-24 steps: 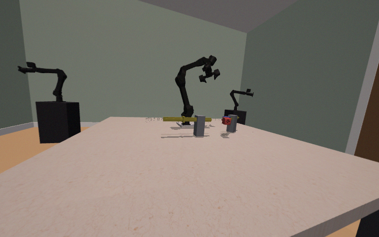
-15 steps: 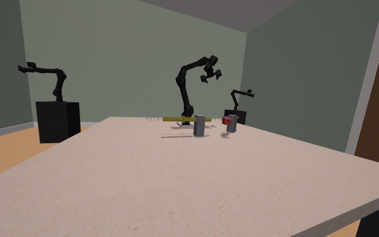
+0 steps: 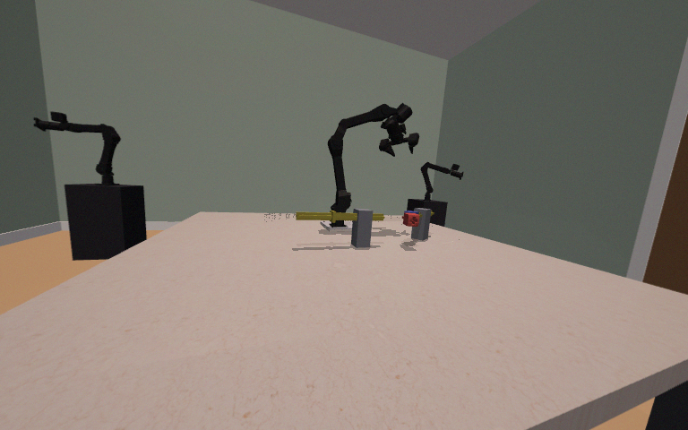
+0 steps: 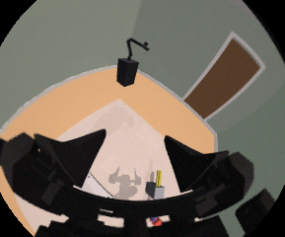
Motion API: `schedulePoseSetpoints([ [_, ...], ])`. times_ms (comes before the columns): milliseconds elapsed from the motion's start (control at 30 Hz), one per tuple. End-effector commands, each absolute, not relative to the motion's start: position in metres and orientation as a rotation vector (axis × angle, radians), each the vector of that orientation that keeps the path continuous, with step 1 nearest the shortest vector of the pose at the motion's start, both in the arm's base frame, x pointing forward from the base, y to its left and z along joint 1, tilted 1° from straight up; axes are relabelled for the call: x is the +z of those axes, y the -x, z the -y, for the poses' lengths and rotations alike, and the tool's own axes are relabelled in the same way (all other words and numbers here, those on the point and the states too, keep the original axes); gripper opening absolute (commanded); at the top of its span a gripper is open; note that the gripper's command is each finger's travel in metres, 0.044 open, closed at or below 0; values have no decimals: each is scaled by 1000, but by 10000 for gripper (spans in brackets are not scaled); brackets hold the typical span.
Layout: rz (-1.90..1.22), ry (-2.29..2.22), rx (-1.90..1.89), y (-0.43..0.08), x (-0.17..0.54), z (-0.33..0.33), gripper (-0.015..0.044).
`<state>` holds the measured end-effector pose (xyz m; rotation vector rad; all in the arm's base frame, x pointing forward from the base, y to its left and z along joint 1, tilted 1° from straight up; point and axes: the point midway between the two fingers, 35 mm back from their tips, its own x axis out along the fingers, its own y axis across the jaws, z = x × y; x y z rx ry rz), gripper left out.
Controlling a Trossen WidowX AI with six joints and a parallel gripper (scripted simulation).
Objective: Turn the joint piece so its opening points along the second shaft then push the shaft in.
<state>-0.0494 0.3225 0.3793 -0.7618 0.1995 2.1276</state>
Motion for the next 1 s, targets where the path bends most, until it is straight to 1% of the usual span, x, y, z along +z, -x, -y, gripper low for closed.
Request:
schedulePoseSetpoints([
  [0, -320, 753, 2026, 24, 369, -333, 440],
  [467, -686, 667, 1662, -69, 334, -351, 440],
  [967, -960, 541, 1306, -161, 299, -338, 440],
])
